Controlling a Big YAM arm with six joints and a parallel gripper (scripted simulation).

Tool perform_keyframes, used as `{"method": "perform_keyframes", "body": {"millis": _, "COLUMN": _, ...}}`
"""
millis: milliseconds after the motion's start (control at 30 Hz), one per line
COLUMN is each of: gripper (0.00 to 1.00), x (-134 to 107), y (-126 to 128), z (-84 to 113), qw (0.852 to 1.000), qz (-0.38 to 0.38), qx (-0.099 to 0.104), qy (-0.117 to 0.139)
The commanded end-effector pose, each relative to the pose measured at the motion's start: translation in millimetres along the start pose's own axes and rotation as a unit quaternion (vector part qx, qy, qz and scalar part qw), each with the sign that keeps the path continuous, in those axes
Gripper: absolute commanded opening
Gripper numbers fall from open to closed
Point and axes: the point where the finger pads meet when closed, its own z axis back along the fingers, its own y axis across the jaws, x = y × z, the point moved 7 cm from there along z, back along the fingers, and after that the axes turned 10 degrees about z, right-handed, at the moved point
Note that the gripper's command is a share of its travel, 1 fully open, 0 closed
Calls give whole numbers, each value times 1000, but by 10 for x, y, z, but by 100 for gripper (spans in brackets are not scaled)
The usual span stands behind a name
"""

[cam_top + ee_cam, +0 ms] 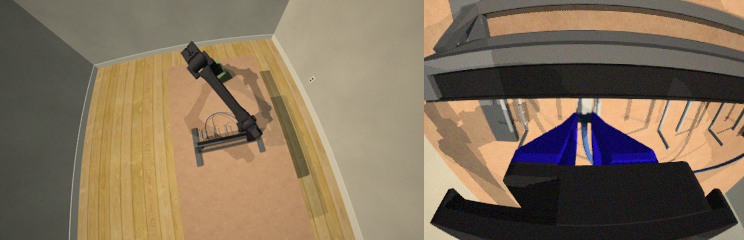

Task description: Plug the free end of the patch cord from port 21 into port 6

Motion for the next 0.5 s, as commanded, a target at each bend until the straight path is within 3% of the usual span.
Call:
{"method": "perform_keyframes", "body": {"millis": 0, "gripper": 0, "x": 88, "y": -55, "z": -4, "qw": 1000, "qz": -1, "qx": -2, "qy": -2}}
{"method": "perform_keyframes", "body": {"millis": 467, "gripper": 0, "x": 53, "y": -22, "z": -20, "qw": 1000, "qz": 3, "qx": -2, "qy": 1}}
